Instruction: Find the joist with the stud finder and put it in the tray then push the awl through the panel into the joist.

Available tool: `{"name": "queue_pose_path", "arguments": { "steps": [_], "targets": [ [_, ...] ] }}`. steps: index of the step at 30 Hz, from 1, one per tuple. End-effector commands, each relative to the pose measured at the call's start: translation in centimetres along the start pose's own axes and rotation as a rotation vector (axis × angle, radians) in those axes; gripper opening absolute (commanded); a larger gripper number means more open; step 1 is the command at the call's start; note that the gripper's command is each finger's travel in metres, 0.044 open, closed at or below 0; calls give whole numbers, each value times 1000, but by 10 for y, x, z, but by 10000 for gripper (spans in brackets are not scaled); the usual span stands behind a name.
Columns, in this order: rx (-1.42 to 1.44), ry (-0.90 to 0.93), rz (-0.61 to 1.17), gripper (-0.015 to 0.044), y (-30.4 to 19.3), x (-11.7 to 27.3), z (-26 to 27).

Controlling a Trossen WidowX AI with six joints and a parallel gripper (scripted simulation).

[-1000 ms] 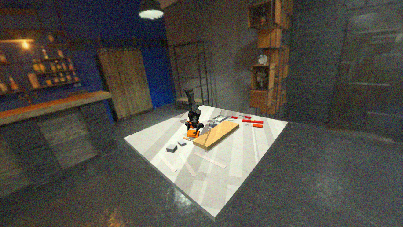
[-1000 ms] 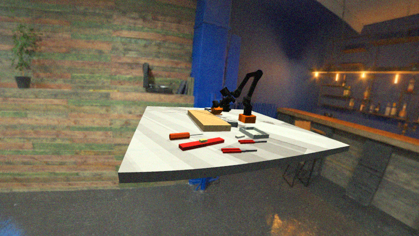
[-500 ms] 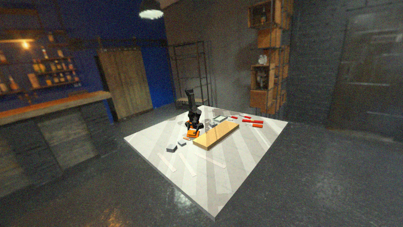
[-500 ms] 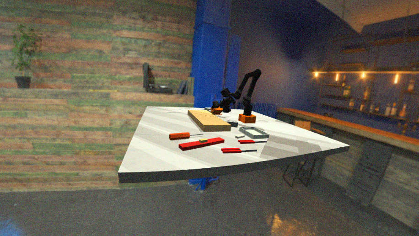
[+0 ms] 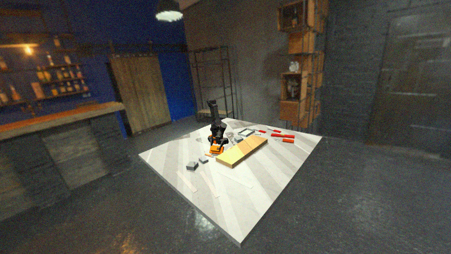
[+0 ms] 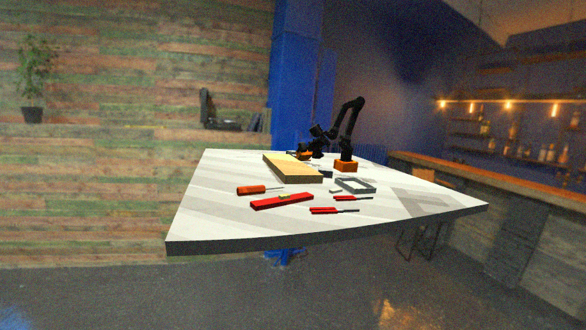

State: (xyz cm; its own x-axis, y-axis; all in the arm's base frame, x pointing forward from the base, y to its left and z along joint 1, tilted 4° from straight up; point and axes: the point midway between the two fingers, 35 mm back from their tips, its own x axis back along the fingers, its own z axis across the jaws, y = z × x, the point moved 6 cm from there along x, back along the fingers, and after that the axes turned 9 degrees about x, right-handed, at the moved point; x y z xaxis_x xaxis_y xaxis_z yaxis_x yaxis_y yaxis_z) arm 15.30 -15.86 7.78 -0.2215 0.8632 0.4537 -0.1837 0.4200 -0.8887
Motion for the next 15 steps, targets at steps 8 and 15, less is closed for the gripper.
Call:
{"name": "queue_pose_path", "arguments": {
  "steps": [8,15],
  "targets": [
    [-18,6,25,0,1,25,-15],
    [-16,6,50,0,2,43,-21]
  ]
}}
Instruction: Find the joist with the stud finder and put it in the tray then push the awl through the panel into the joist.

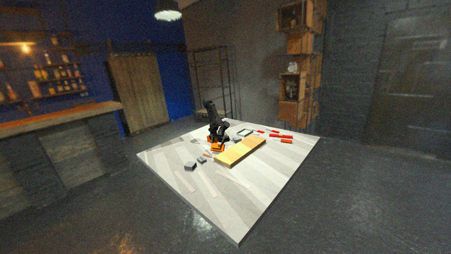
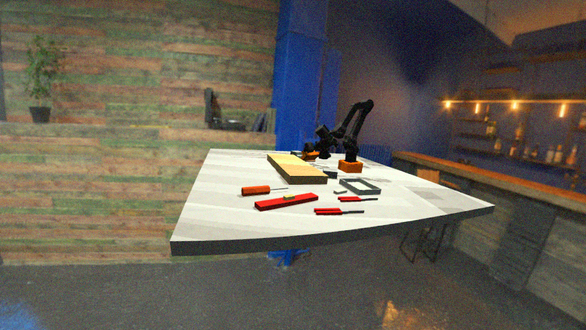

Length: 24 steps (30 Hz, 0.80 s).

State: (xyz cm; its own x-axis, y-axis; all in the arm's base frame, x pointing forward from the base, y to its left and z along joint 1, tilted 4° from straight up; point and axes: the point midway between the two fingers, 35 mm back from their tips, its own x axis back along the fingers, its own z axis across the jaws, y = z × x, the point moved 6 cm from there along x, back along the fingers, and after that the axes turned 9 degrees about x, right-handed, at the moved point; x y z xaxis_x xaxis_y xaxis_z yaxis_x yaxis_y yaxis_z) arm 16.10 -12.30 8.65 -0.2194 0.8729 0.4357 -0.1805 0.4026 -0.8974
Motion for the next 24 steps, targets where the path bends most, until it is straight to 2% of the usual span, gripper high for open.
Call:
{"name": "queue_pose_path", "arguments": {
  "steps": [1,7,24],
  "targets": [
    [-17,0,35,0,-4,12,-4],
    [-16,-4,60,0,-4,24,-6],
    [-17,-1,57,0,2,21,-6]
  ]
}}
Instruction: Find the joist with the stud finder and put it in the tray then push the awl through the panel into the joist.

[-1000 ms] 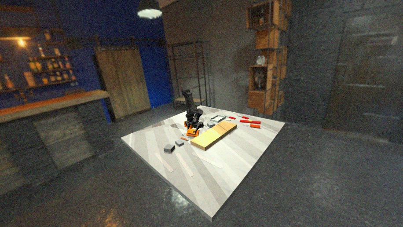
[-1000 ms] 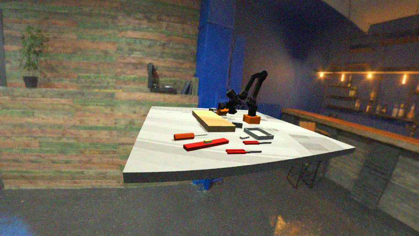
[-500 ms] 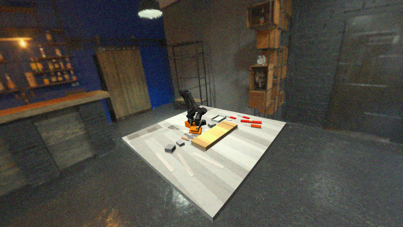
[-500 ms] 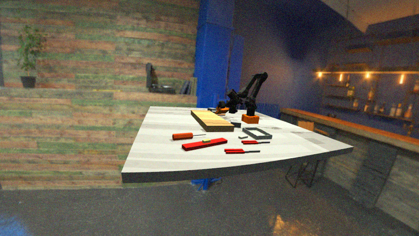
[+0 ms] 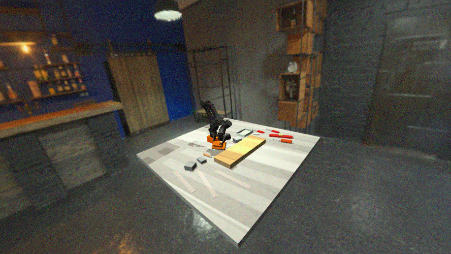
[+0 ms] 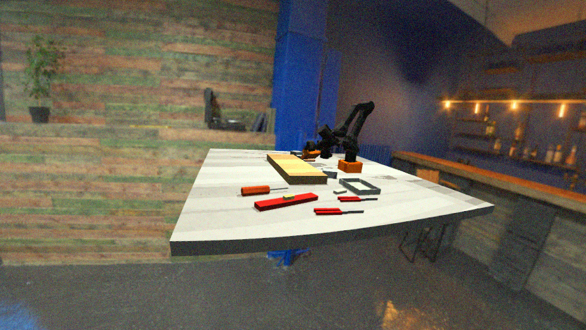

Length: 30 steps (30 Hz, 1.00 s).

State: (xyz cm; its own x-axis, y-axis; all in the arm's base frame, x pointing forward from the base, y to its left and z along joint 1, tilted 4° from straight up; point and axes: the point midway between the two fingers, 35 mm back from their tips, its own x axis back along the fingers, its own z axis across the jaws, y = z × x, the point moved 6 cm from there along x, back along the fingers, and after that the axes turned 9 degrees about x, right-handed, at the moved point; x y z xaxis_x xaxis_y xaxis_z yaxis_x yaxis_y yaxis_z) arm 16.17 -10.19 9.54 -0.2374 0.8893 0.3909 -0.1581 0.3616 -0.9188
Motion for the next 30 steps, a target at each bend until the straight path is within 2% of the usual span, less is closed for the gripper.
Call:
{"name": "queue_pose_path", "arguments": {
  "steps": [1,30],
  "targets": [
    [-5,8,7,0,2,-1,0],
    [2,4,2,0,19,-7,-5]
  ]
}}
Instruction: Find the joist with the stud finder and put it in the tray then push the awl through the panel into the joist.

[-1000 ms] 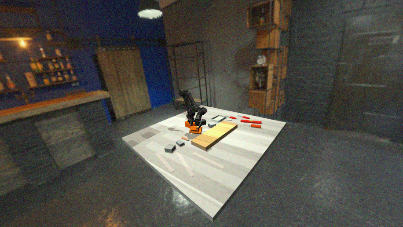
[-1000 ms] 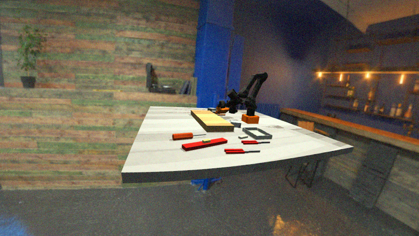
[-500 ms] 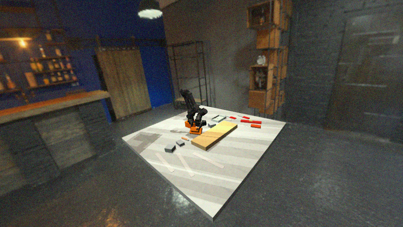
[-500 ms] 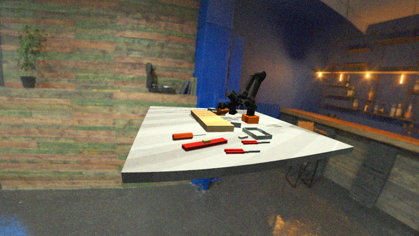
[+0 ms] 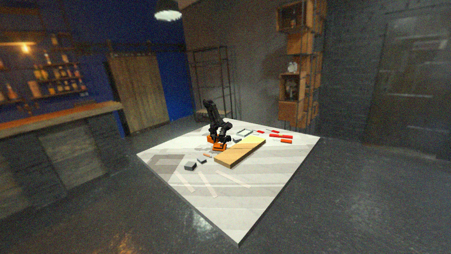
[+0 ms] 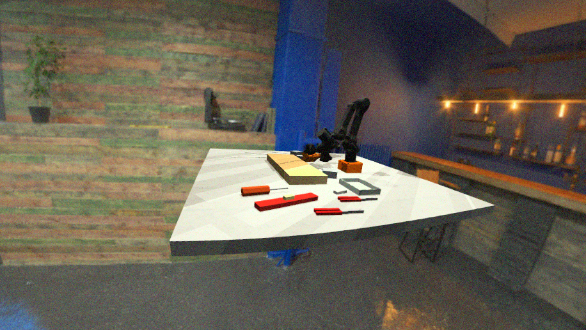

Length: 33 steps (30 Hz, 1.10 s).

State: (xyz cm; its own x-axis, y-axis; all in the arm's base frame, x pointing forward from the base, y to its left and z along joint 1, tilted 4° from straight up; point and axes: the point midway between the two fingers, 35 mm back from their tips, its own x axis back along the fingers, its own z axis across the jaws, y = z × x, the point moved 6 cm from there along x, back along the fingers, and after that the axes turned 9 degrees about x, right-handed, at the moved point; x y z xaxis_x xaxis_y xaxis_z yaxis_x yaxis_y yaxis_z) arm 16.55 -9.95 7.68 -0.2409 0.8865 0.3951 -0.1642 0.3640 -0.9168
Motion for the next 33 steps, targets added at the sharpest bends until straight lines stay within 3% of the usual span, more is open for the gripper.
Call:
{"name": "queue_pose_path", "arguments": {
  "steps": [1,19,33],
  "targets": [
    [-3,8,7,0,3,-1,0],
    [2,6,4,0,13,-4,-2],
    [4,-1,-2,368,16,-5,-2]
  ]
}}
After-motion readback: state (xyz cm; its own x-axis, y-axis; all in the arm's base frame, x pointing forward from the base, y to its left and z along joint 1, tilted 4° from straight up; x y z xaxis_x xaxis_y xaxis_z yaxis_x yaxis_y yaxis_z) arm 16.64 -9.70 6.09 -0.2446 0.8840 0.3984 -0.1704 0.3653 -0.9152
